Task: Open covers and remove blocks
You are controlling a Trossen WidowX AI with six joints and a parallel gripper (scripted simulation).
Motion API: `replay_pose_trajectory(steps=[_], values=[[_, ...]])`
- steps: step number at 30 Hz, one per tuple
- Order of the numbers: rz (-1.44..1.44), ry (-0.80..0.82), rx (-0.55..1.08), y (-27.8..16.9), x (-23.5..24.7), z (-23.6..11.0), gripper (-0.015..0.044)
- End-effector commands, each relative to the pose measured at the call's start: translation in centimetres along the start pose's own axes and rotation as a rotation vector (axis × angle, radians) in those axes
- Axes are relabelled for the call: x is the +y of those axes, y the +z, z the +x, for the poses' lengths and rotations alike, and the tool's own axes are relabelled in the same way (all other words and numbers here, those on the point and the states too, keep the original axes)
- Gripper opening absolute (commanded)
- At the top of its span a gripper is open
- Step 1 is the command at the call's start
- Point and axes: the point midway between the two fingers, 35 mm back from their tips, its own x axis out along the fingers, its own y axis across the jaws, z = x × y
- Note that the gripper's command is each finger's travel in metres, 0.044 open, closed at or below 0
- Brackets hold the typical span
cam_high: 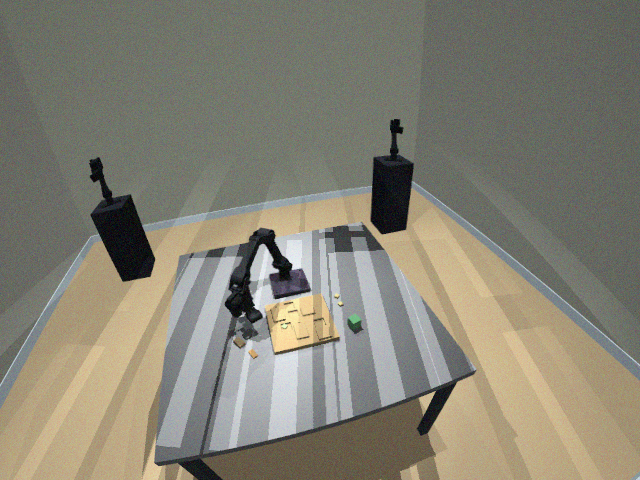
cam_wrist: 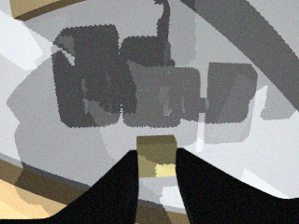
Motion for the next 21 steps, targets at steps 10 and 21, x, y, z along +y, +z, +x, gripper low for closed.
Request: replay_pose_trajectory(steps=[10, 21], values=[[-0.006, -0.005, -0.002, -0.1, -0.2, 2.1, 0.008], [-0.006, -0.005, -0.002, -0.4, -0.3, 3.7, 0.008]])
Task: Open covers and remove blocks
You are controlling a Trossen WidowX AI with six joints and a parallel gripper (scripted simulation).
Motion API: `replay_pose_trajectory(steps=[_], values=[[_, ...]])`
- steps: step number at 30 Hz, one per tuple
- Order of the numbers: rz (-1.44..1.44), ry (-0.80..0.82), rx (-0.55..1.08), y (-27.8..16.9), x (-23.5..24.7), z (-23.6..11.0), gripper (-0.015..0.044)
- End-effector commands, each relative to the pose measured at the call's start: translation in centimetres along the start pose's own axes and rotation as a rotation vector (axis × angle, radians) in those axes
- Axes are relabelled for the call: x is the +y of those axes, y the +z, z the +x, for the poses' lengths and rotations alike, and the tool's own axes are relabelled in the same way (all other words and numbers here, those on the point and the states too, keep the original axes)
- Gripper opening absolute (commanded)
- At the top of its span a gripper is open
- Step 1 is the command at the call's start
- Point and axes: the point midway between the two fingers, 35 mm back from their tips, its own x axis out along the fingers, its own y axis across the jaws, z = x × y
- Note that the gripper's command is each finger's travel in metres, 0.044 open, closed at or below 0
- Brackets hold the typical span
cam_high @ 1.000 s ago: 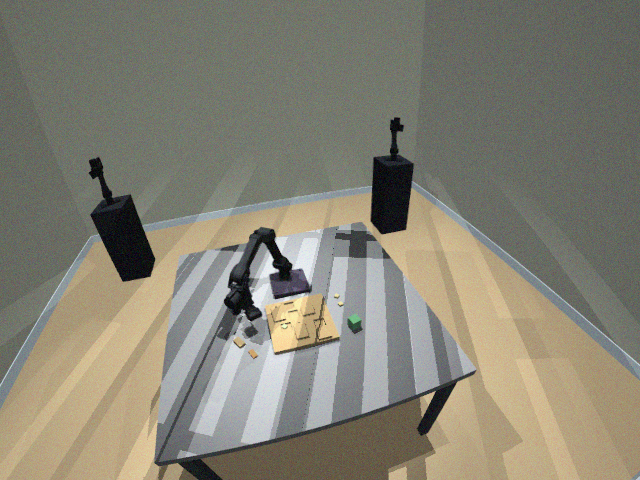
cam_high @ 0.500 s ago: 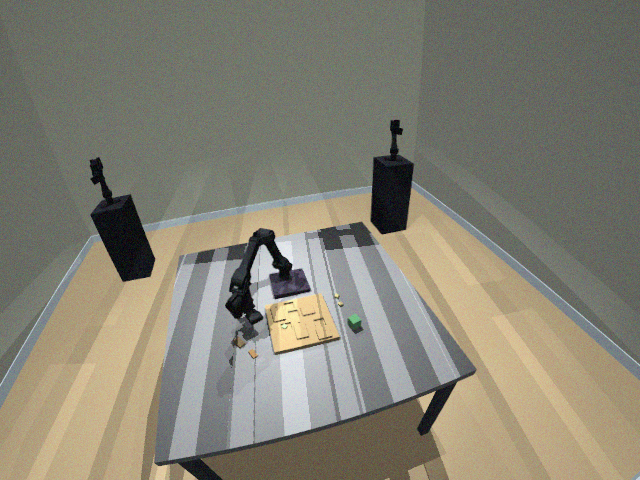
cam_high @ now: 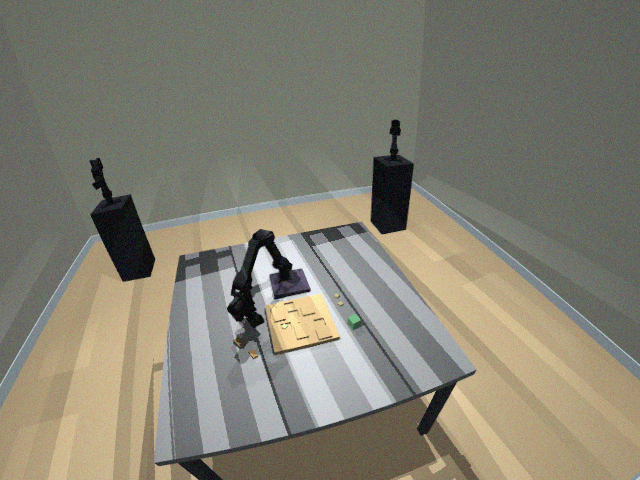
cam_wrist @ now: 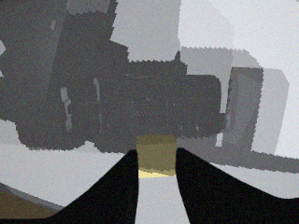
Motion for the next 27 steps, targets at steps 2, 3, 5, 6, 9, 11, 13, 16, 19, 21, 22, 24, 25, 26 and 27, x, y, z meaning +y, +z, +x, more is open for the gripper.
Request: replay_pose_trajectory(steps=[2, 3, 5, 6, 9, 11, 13, 16, 19, 21, 22, 24, 25, 26, 27], values=[[0.0, 0.0, 0.001, 0.0, 0.0, 0.1, 0.0106], [0.0, 0.0, 0.001, 0.0, 0.0, 0.1, 0.0132], [0.0, 0.0, 0.001, 0.0, 0.0, 0.1, 0.0185], [0.0, 0.0, 0.001, 0.0, 0.0, 0.1, 0.0211], [0.0, 0.0, 0.001, 0.0, 0.0, 0.1, 0.029], [0.0, 0.0, 0.001, 0.0, 0.0, 0.1, 0.0342], [0.0, 0.0, 0.001, 0.0, 0.0, 0.1, 0.0395], [0.0, -0.001, 0.001, 0.0, 0.0, -0.3, 0.044], [-0.001, -0.001, 0.0, 0.1, 0.0, -1.3, 0.044], [-0.002, -0.001, 0.0, 0.1, 0.1, -1.9, 0.044], [-0.002, -0.002, -0.001, 0.2, 0.1, -2.2, 0.044], [-0.002, -0.002, -0.001, 0.2, 0.1, -2.9, 0.044], [-0.003, -0.002, -0.001, 0.2, 0.1, -3.2, 0.044], [-0.003, -0.002, -0.001, 0.2, 0.1, -3.5, 0.044], [-0.003, -0.002, -0.001, 0.2, 0.1, -3.8, 0.044]])
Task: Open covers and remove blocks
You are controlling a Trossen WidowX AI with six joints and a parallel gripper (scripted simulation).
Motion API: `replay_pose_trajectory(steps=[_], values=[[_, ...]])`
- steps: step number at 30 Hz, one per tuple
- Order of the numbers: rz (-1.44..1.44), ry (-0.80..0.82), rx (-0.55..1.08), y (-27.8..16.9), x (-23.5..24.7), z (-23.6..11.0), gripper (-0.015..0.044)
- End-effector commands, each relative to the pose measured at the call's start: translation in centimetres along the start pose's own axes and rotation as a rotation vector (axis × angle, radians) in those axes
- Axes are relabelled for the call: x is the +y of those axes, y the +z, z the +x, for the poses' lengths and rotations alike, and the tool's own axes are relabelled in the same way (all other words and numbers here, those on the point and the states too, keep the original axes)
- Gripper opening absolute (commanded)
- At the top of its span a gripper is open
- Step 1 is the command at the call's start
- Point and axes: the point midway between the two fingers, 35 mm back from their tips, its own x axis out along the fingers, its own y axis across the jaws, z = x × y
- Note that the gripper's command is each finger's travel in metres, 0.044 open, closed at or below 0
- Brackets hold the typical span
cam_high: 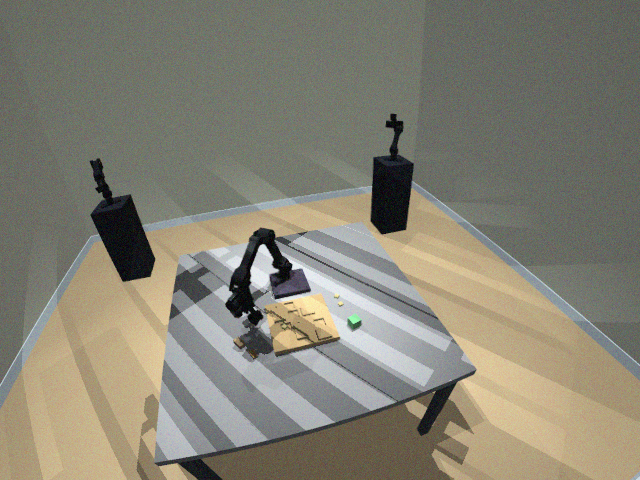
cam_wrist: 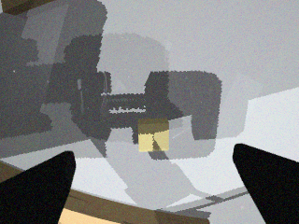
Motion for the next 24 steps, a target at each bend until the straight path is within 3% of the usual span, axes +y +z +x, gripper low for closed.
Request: replay_pose_trajectory(steps=[1, 13, 24], values=[[-0.004, 0.002, -0.008, 0.1, 0.0, -1.4, 0.044], [-0.006, 0.0, -0.01, -0.1, -0.1, -4.8, 0.044], [-0.697, 0.001, -0.01, -3.4, 4.5, -4.8, 0.0151]])
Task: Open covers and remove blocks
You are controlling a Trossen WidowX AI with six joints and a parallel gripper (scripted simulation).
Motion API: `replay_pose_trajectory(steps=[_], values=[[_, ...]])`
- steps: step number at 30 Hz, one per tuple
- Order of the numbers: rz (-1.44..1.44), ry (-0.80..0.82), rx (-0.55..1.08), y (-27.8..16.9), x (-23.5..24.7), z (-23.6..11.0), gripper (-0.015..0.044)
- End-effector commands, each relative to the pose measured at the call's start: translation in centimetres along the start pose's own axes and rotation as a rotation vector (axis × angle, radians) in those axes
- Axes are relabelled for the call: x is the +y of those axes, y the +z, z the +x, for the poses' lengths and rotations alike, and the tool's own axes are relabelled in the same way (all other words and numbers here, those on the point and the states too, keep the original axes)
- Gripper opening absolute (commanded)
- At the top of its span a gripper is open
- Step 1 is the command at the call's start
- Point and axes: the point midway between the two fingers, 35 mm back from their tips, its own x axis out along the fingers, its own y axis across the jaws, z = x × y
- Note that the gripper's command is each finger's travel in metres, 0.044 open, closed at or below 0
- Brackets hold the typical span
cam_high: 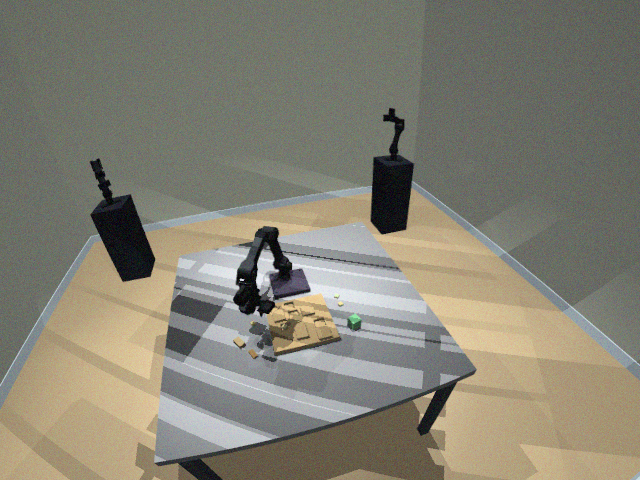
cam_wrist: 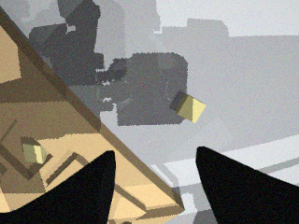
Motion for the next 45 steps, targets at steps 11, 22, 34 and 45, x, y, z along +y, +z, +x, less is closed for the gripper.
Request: replay_pose_trajectory(steps=[11, 22, 34, 45], values=[[-0.97, 0.007, -0.002, -1.9, 7.7, -0.1, 0.0], [-1.456, 0.011, -0.004, -3.5, 11.6, -0.1, 0.0], [-1.456, 0.011, -0.004, -3.3, 11.7, 3.3, 0.0], [-1.456, 0.011, -0.004, -3.4, 11.8, 5.2, 0.0]])
